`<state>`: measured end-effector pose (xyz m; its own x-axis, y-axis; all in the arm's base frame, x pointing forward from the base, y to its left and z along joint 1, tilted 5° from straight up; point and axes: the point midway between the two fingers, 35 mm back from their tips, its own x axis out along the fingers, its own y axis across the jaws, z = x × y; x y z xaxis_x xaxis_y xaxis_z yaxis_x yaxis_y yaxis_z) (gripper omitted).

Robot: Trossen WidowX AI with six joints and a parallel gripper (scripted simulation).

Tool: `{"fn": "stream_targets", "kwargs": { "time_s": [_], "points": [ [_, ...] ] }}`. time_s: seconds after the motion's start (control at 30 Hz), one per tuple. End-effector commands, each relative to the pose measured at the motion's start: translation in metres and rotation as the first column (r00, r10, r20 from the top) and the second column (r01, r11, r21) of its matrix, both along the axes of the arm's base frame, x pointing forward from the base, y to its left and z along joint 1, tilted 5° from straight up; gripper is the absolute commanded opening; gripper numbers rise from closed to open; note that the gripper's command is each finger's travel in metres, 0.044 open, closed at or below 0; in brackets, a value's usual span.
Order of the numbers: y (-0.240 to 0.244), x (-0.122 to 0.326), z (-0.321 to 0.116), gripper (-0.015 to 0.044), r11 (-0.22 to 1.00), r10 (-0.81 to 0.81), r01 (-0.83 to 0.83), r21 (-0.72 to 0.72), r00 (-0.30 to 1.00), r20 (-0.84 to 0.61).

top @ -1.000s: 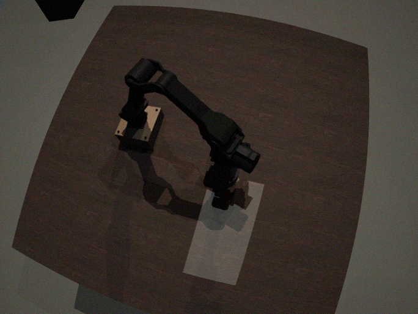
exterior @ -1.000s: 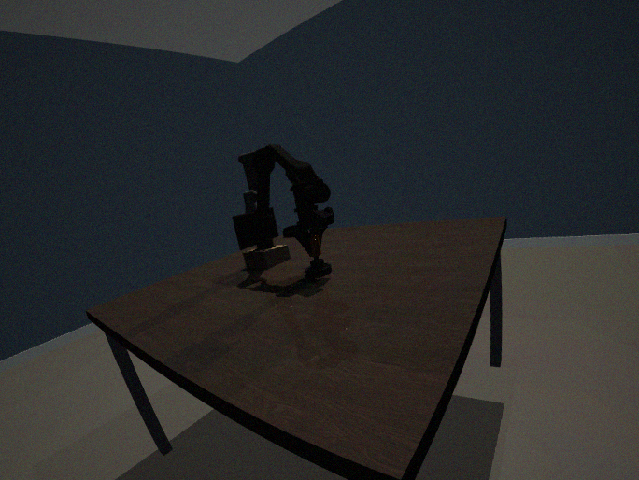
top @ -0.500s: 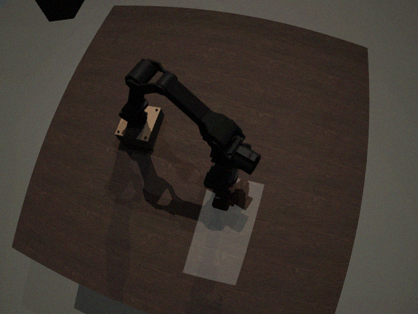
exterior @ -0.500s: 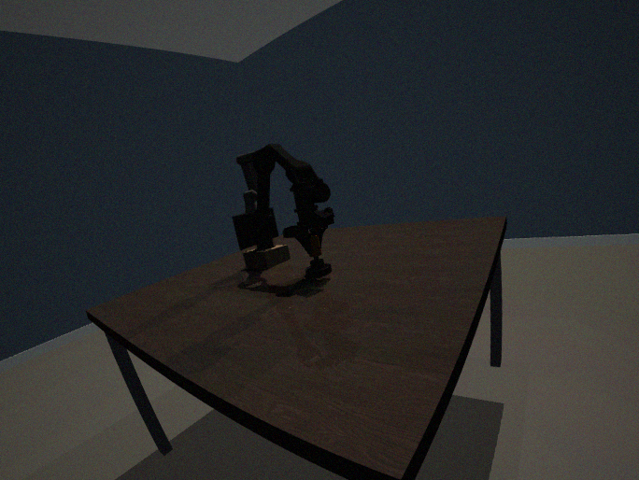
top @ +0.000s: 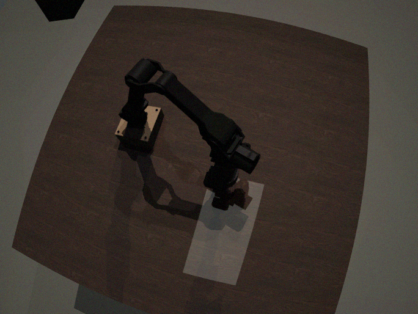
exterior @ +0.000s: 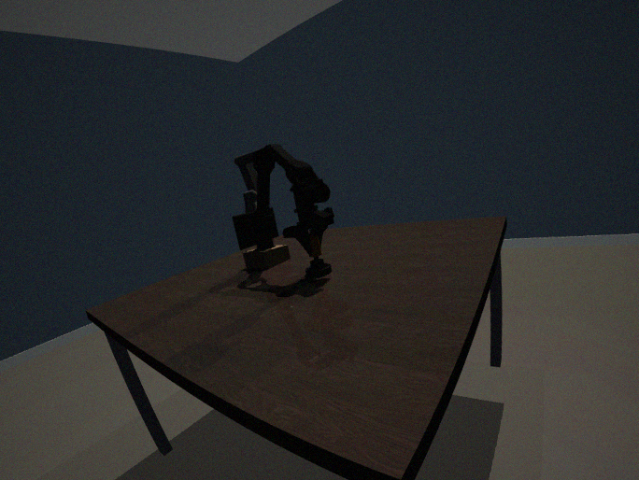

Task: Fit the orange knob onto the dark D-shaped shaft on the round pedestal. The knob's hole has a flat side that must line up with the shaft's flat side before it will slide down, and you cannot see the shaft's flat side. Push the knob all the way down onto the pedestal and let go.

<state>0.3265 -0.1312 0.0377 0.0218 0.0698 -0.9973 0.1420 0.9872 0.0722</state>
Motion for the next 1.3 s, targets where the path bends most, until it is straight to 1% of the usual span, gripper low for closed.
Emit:
{"fn": "stream_targets", "kwargs": {
  "time_s": [0.0, 0.13, 0.2, 1.27],
  "points": [
    [0.0006, -0.0015, 0.0043, 0.0, 1.0, 0.026, -0.026, -0.005, 1.0, 0.003],
    [0.0004, -0.0011, 0.0055, 0.0, 0.986, 0.168, -0.168, -0.009, 0.986, 0.012],
    [0.0003, -0.001, 0.0061, 0.0, 0.978, 0.208, -0.208, -0.01, 0.978, 0.015],
    [-0.0006, 0.0001, 0.0, 0.0, 0.978, 0.208, -0.208, -0.01, 0.978, 0.015]
  ]
}}
